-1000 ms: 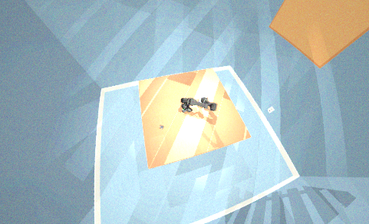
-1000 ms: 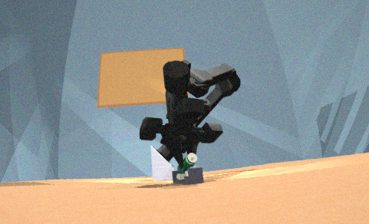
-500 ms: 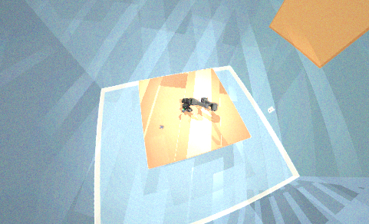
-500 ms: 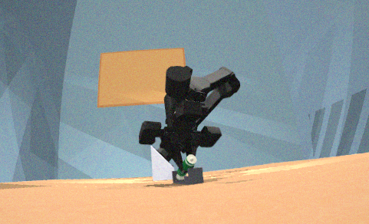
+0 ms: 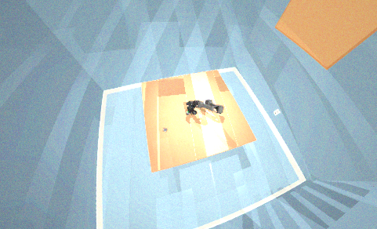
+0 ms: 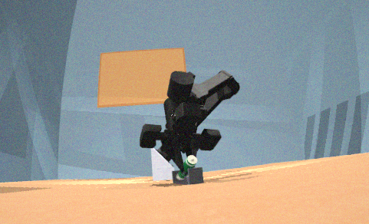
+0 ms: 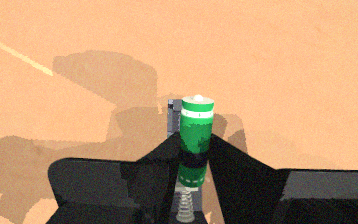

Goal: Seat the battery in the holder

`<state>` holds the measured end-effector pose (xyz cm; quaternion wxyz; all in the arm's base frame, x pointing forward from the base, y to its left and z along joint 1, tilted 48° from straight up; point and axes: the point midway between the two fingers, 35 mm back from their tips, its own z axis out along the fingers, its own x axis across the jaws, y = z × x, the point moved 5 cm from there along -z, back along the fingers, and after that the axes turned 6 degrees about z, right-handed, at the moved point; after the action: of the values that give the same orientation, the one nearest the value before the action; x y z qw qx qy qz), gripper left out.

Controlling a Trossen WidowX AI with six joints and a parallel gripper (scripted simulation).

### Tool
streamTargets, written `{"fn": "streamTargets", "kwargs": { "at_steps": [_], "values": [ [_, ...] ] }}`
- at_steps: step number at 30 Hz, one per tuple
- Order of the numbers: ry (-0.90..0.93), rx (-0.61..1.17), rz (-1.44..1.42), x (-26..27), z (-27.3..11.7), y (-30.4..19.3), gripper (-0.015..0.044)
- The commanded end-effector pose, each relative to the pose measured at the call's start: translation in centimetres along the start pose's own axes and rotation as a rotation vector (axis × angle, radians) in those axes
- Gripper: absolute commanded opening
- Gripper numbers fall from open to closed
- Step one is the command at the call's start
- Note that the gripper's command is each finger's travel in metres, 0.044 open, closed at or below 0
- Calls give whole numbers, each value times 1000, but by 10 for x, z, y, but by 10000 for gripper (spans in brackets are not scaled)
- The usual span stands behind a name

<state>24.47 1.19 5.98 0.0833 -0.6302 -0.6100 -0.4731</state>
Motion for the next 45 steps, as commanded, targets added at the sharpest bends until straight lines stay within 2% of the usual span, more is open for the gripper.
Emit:
{"fn": "streamTargets", "kwargs": {
  "at_steps": [1, 45],
  "values": [
    [6, -17, 8, 2, 0, -5, 67],
    [-23, -22, 12, 2, -8, -28, 67]
  ]
}}
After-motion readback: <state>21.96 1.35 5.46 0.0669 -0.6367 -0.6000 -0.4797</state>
